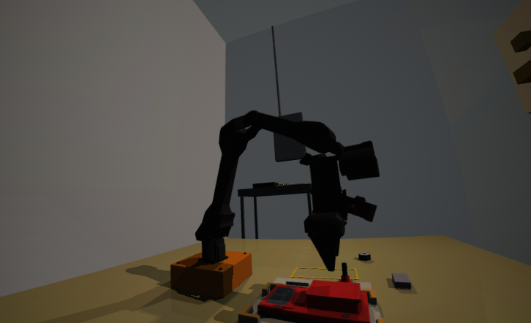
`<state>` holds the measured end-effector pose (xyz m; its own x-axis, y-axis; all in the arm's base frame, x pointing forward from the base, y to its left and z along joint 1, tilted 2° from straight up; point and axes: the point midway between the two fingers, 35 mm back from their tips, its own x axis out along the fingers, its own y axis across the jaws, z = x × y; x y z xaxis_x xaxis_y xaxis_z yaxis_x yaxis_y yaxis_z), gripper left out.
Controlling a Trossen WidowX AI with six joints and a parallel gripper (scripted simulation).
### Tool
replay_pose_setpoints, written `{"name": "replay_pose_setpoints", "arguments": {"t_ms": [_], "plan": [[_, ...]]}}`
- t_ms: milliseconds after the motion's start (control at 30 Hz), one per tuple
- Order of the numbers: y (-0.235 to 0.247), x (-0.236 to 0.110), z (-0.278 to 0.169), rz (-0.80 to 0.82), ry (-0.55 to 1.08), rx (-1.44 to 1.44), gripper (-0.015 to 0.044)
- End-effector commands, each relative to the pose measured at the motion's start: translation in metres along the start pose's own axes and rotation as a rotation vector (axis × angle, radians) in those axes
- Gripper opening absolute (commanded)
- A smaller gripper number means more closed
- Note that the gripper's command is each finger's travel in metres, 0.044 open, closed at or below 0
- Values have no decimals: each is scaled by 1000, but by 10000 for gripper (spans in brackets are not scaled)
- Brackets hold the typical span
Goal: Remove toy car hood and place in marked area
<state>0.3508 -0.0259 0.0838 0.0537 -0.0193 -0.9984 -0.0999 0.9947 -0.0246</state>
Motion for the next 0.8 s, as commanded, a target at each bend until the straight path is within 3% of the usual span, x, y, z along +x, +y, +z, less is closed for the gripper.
{"name": "replay_pose_setpoints", "arguments": {"t_ms": [0,767], "plan": [[-1,6,-1,-4,9,6,440],[-1,21,-2,-4,9,6,440]]}}
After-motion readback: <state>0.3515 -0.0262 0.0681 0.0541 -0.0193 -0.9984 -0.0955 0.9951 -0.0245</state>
